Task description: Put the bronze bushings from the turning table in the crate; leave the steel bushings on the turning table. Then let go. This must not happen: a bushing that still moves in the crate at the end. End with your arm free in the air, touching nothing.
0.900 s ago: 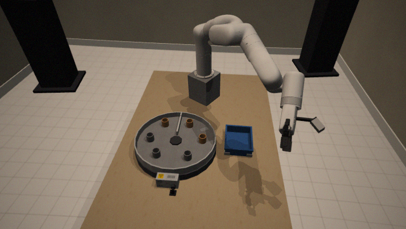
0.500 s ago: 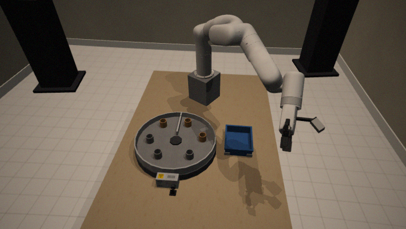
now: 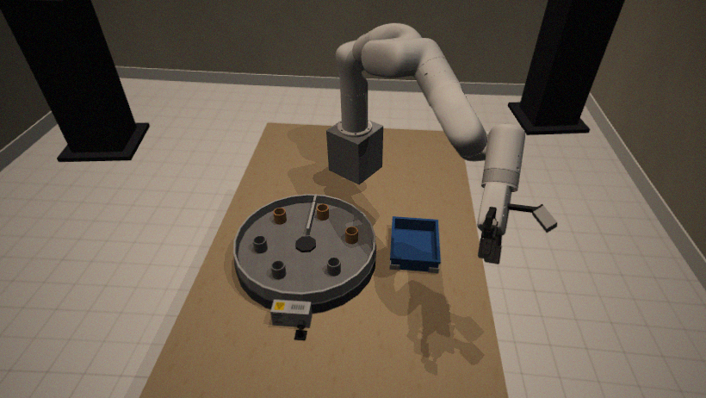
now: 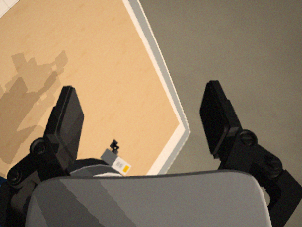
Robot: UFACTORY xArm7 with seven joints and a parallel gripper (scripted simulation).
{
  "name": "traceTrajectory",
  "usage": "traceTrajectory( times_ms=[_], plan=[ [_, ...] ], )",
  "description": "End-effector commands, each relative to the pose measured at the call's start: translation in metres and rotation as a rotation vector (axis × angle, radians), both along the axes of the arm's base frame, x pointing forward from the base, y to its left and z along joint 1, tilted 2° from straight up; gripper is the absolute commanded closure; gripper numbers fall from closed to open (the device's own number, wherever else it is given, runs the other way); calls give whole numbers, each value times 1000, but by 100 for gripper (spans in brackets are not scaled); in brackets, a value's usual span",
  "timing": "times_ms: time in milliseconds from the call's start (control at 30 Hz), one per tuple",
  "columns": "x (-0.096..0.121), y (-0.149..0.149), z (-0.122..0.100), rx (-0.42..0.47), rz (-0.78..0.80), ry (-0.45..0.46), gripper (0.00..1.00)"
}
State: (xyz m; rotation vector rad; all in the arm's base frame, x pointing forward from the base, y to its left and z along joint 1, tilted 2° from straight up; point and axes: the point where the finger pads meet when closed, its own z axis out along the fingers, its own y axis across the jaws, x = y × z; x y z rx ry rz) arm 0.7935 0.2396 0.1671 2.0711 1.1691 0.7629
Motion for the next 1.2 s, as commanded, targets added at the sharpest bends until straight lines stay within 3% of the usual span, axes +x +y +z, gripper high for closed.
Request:
traceTrajectory(
  times_ms=[0,133,200,300,400,700,767,800,1167],
  plan=[
    [-10,-43,1,61,-101,25,0],
    [-19,-70,-2,102,-172,45,0],
    [-19,-70,-2,102,-172,45,0],
    [-30,-100,-5,145,-250,64,0],
    [-33,-106,-6,155,-268,68,0],
    [-65,-168,-13,252,-444,102,0],
    [-65,-168,-13,252,-444,102,0],
    [-76,-185,-15,281,-497,111,0],
    [-121,-242,-24,386,-688,136,0]
  ],
)
